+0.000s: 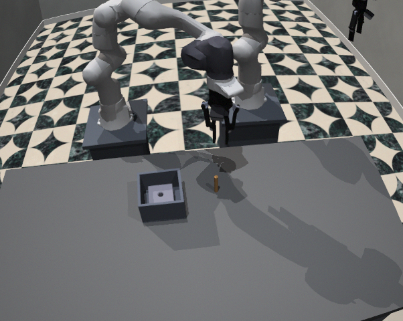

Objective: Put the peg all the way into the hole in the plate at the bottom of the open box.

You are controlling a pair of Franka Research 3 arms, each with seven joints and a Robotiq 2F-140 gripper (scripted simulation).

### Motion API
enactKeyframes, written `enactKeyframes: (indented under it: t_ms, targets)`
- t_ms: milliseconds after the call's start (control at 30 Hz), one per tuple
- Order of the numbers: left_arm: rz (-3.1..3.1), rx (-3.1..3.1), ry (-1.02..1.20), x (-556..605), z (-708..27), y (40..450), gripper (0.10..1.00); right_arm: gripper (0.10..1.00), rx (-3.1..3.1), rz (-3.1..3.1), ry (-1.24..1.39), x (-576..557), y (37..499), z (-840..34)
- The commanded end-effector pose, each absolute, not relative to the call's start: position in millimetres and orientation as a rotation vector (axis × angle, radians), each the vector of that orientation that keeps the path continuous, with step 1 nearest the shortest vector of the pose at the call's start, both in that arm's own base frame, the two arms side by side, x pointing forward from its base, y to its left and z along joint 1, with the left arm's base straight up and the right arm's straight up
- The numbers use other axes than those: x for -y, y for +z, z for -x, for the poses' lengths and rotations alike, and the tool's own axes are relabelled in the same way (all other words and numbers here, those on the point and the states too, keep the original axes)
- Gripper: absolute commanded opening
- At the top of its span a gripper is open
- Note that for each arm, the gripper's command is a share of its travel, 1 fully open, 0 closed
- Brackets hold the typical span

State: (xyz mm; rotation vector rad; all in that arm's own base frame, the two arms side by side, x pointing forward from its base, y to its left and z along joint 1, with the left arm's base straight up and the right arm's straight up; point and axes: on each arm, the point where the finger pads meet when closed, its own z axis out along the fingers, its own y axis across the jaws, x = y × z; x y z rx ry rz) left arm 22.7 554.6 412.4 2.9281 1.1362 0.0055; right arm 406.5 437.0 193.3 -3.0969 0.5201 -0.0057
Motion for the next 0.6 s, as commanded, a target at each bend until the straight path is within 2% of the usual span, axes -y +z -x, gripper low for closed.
enactKeyframes:
  t_ms: [0,200,567]
  targets:
    - [-2.925,-1.145,0.0,-554,-22,413,1.0,0.327,-0.513,3.099,0.001,-435,190,-413]
    - [-2.925,-1.145,0.0,-554,-22,413,1.0,0.327,-0.513,3.099,0.0,-403,153,-499]
    - [-2.925,-1.145,0.0,-554,-22,413,1.0,0.327,-0.513,3.099,0.0,-403,153,-500]
